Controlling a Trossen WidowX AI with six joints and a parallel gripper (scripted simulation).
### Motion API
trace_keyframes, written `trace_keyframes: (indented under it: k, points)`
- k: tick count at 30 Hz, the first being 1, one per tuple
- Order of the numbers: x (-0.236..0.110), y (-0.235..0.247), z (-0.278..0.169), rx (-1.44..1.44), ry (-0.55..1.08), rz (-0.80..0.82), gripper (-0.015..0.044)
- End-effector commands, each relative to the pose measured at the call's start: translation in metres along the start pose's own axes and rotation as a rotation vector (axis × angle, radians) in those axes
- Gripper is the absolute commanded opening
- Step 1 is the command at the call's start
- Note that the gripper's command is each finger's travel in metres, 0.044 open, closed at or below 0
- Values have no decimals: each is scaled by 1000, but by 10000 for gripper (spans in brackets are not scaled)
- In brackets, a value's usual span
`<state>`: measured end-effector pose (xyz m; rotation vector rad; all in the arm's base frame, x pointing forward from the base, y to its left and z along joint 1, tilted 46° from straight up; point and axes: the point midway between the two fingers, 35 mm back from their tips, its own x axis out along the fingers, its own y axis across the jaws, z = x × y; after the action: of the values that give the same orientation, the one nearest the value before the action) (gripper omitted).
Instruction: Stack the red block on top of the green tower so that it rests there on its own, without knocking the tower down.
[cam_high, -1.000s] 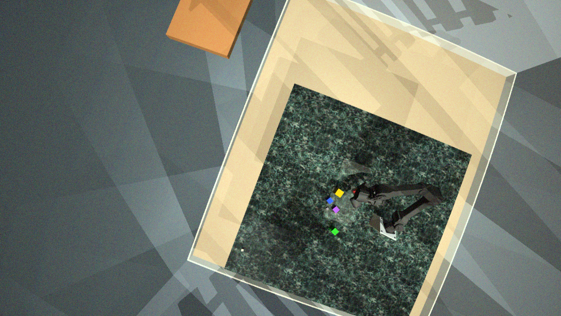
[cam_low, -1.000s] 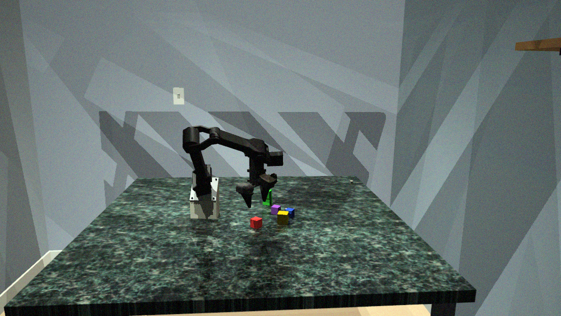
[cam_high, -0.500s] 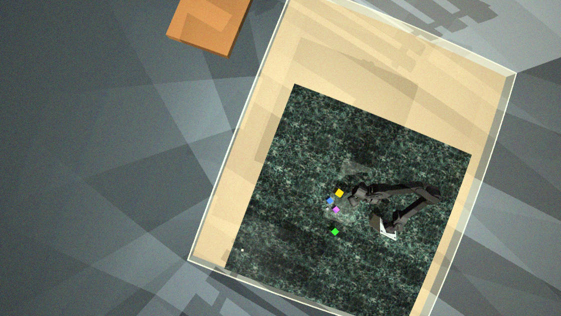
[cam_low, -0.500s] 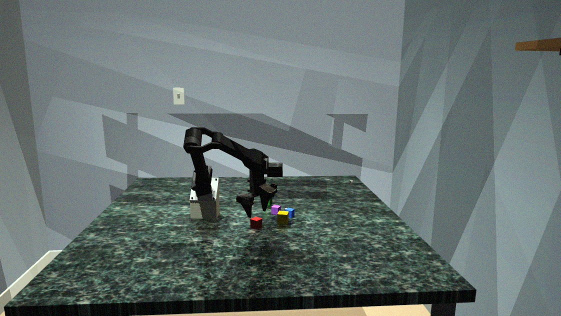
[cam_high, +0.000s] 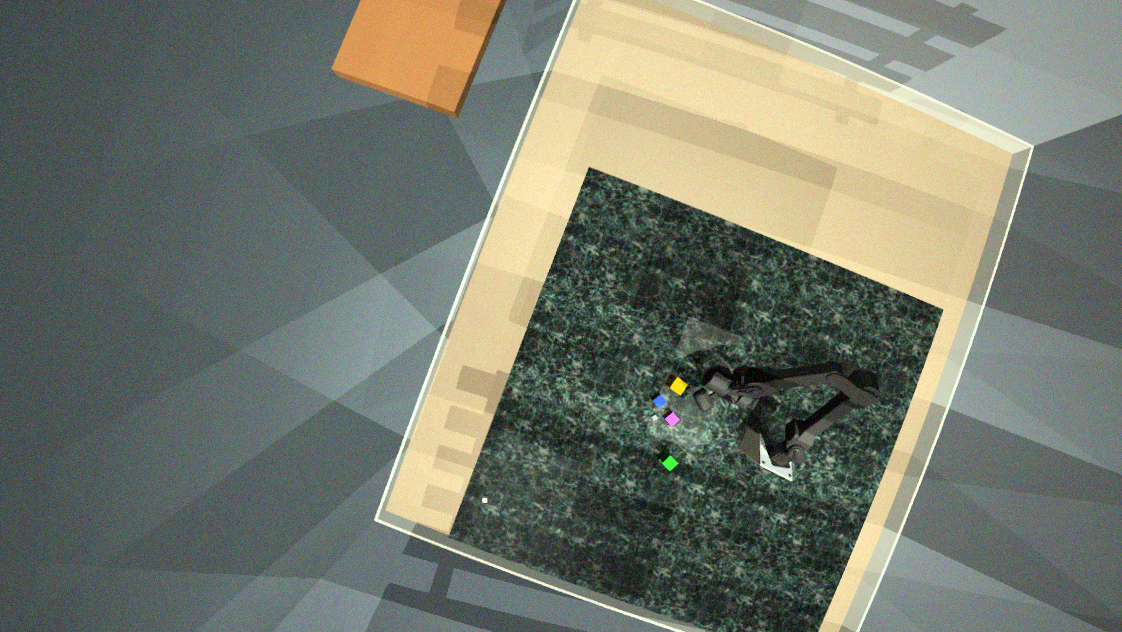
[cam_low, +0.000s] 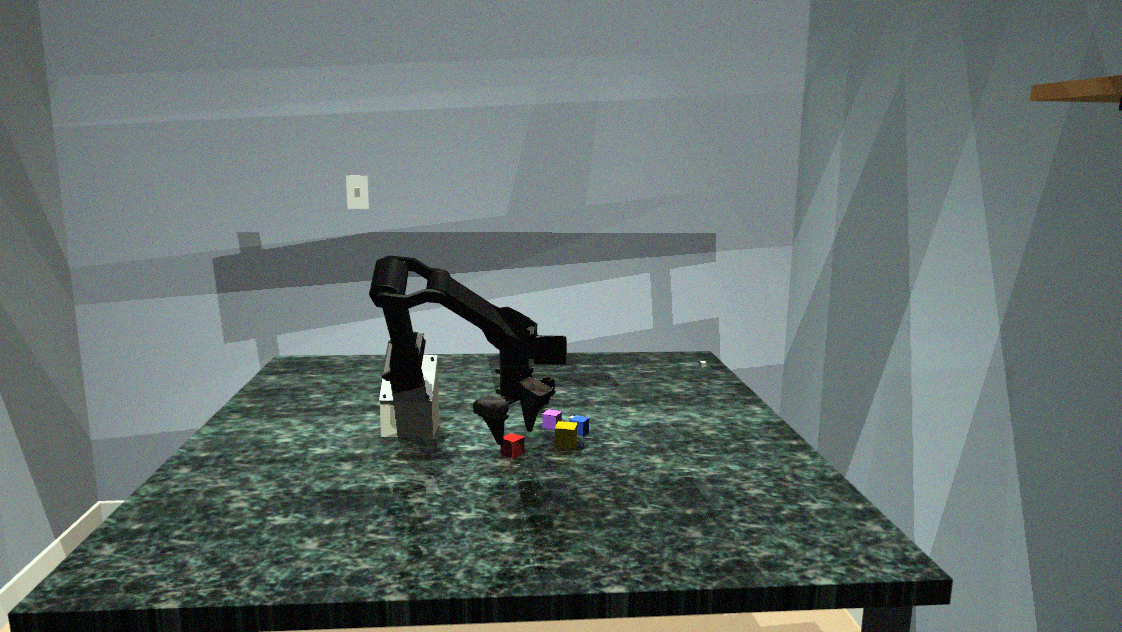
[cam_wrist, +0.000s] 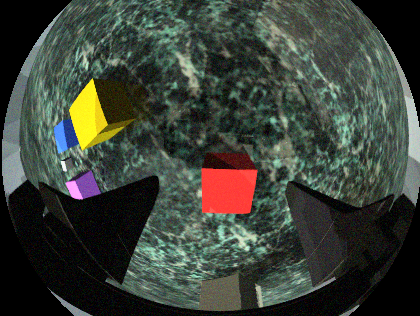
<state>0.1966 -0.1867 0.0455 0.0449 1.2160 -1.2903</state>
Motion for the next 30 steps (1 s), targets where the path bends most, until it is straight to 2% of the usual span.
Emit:
trace_keyframes:
  k: [1, 12, 30]
  points:
    - [10, -1, -4, -10, 9, -7, 440]
    - [26, -3, -5, -10, 7, -9, 440]
    - [25, -3, -5, -4, 3, -10, 440]
